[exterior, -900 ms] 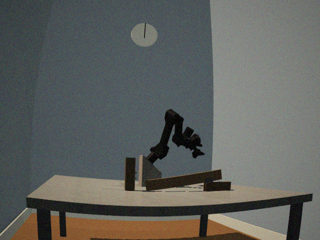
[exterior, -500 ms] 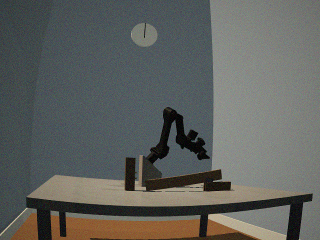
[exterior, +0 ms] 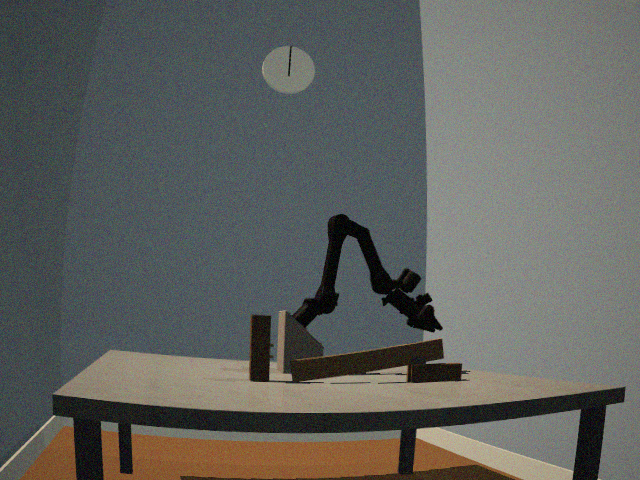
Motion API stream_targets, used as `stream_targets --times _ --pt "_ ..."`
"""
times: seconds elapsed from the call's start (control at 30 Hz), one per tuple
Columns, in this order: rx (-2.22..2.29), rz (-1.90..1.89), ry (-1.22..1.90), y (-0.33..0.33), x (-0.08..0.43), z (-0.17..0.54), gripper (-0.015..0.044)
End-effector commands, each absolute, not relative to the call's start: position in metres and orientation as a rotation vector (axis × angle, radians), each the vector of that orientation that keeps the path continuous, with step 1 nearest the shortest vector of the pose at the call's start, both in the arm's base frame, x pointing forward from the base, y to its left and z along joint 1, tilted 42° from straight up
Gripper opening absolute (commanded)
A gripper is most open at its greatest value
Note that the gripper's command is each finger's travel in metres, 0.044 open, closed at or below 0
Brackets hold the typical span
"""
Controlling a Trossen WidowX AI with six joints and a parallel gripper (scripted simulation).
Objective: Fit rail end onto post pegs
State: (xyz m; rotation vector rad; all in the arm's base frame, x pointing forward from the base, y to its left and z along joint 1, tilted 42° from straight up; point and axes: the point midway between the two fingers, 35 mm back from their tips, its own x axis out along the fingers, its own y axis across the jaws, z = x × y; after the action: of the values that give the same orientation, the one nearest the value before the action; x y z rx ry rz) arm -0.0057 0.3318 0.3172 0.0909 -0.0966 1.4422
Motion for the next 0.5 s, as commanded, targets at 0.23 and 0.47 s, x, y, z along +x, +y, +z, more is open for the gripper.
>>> stream_targets --times 0.23,0.47 --pt "-0.167 1.155 -0.005 0.341 0.123 0.288 0.0440" --pt "-0.194 0.957 0.162 0.315 0.208 0.259 0.0440"
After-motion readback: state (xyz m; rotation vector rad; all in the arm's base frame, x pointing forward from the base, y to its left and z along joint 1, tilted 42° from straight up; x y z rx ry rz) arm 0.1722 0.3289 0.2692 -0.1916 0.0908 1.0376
